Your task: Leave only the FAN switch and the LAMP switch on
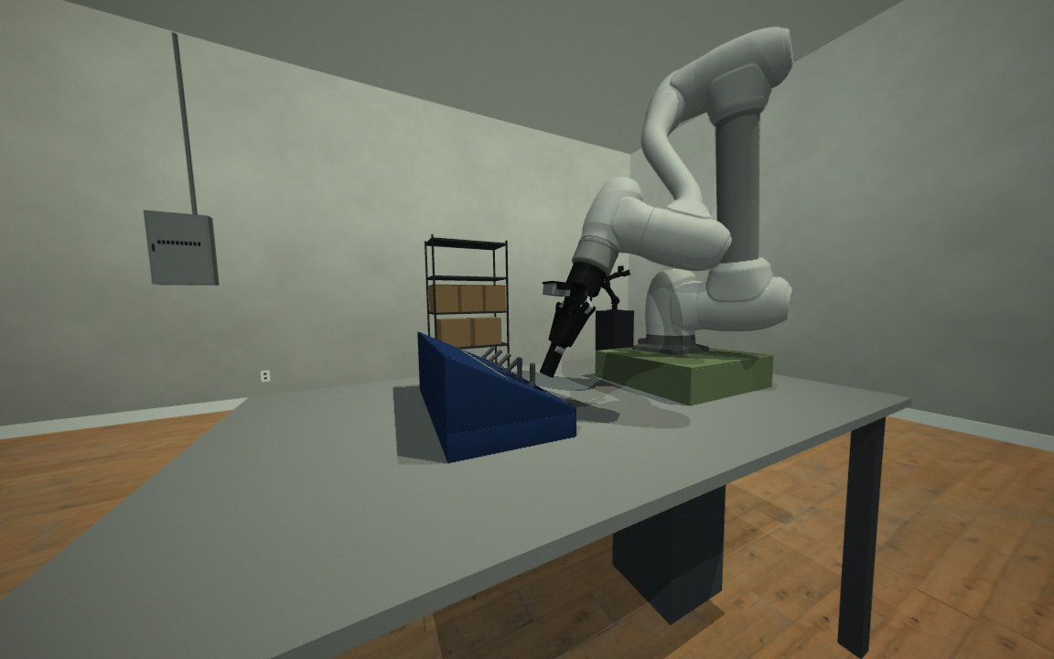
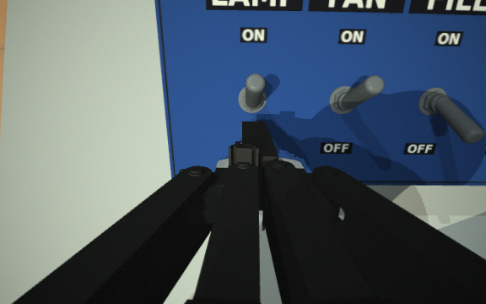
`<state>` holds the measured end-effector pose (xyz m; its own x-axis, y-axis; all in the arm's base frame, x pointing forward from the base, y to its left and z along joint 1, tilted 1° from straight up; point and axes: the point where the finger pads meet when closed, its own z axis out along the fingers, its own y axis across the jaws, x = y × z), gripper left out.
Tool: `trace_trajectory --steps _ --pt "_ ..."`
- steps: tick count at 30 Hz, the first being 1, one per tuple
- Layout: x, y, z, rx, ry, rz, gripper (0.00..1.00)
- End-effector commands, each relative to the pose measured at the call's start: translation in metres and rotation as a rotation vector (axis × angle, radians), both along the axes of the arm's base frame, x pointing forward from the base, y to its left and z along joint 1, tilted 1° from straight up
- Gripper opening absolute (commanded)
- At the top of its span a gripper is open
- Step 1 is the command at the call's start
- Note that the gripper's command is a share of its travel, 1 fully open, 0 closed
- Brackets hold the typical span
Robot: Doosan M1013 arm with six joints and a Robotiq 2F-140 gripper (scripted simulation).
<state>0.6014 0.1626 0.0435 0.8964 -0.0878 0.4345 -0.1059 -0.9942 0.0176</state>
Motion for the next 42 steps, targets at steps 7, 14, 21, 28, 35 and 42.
trace_trajectory --steps 7,14,21,28,35,42 --pt "-0.003 0.001 -0.001 0.000 -0.001 0.000 0.10" --pt "-0.010 0.002 0.014 0.000 -0.001 0.000 0.10" --pt "-0.027 0.004 0.050 0.000 -0.001 0.000 0.10" --pt "-0.039 0.006 0.076 0.000 -0.001 0.000 0.10" --pt "-0.047 0.007 0.092 0.000 -0.001 0.000 0.10" --pt "-0.047 0.007 0.092 0.000 -0.001 0.000 1.00"
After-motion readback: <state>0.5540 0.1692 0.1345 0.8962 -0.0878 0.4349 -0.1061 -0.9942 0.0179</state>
